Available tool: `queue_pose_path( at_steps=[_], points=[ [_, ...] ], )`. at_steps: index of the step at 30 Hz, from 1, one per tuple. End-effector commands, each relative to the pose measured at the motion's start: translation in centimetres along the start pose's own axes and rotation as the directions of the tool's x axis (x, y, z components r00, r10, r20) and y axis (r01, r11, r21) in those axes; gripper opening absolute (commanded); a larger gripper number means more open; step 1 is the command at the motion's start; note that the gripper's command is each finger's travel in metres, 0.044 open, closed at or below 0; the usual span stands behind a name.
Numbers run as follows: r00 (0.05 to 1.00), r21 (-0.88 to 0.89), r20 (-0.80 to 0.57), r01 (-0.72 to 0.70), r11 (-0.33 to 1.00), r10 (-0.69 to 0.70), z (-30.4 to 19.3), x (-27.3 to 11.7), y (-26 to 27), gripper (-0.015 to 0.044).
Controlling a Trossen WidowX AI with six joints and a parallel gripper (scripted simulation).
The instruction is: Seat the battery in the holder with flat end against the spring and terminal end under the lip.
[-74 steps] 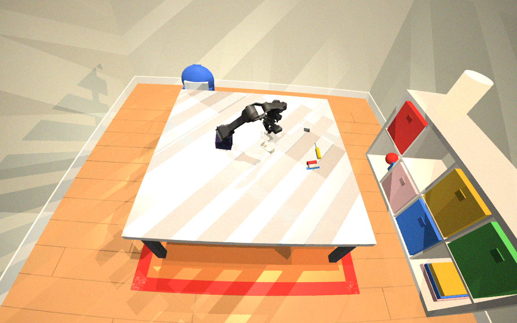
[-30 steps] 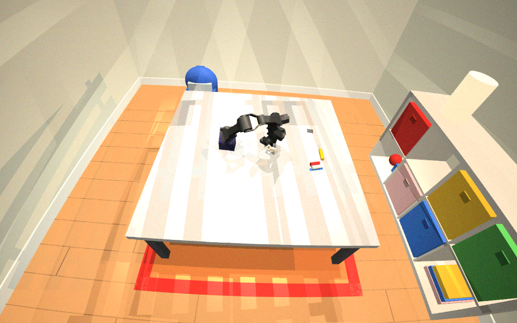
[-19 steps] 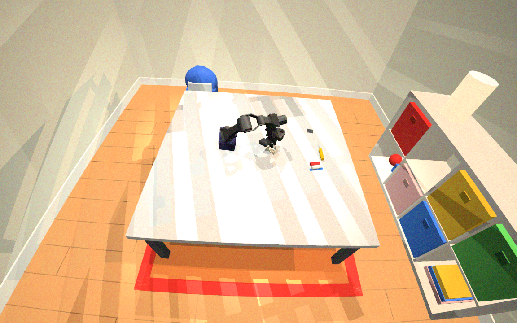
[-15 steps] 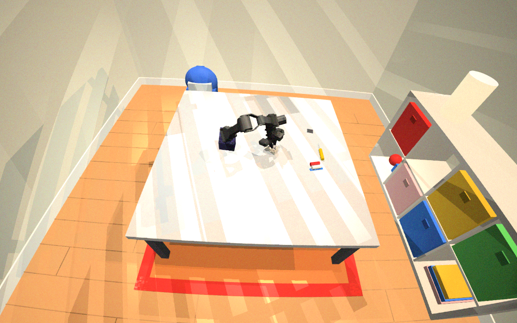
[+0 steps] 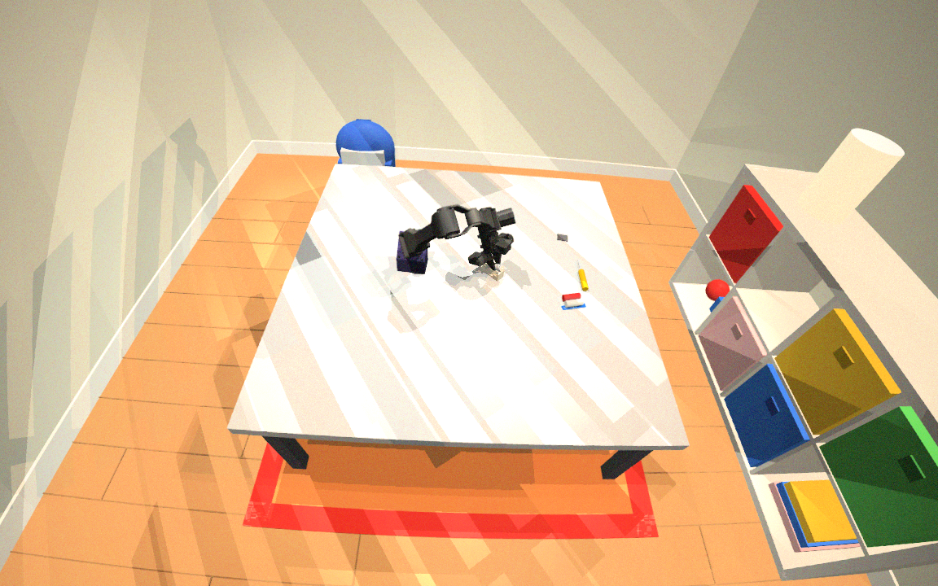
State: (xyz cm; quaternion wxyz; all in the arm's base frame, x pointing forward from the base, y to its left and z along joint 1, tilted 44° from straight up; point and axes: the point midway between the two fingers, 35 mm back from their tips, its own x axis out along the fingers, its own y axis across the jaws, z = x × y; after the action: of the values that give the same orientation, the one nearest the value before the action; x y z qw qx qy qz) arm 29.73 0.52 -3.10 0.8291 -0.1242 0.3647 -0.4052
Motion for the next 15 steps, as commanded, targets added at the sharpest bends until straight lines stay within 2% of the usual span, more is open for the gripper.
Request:
queue_pose_path(
  at_steps=[1, 15],
  points=[
    [1.000, -0.008, 0.025, 0.002, 1.000, -0.002, -0.25, 0.14, -0.05, 0.0079],
    [0.995, -0.011, 0.097, -0.010, 1.000, 0.011, -0.74, 0.36, -0.47, 0.0079]
  ],
)
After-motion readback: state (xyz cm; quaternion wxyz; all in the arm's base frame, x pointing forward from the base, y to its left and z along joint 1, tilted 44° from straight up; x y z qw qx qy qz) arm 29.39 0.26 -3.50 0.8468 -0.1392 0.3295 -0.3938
